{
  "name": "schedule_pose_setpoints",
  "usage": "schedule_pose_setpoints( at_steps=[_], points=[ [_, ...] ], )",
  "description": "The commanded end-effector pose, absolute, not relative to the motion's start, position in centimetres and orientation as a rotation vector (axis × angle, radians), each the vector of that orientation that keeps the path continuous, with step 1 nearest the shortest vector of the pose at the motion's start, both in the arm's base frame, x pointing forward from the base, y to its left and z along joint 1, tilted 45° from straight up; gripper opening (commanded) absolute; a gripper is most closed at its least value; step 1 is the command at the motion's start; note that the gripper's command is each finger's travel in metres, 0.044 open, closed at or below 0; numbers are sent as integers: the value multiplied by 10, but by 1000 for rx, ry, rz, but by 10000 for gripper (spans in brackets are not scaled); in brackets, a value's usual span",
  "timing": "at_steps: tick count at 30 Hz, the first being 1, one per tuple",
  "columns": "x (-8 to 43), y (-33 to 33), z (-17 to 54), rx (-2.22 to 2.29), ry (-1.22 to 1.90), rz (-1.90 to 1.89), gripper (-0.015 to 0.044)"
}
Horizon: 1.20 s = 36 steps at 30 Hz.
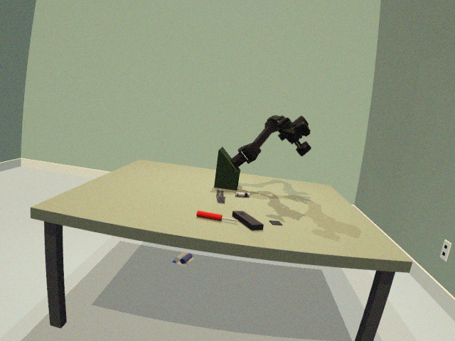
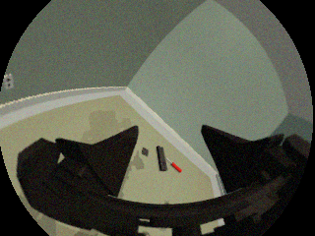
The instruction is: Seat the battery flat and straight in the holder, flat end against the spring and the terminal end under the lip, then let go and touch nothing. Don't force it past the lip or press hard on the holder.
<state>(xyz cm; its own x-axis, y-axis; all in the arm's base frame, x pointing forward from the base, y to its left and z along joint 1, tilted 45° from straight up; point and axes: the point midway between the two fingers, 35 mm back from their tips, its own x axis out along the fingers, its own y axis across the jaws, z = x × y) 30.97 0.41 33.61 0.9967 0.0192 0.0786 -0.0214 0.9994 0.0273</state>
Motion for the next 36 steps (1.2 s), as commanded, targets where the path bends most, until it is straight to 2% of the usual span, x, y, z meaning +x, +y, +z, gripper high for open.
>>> schedule_pose_setpoints(
  at_steps=[1,7,14,22,29,36],
  points=[
    [311,4,333,11,-65,23,374],
    [337,4,225,-461,322,212,225],
    [323,4,132,-766,567,561,225],
    [281,13,61,-907,615,1036,225],
    [234,29,29,-870,417,1417,225],
    [231,30,28,-865,401,1432,225]
  ],
)
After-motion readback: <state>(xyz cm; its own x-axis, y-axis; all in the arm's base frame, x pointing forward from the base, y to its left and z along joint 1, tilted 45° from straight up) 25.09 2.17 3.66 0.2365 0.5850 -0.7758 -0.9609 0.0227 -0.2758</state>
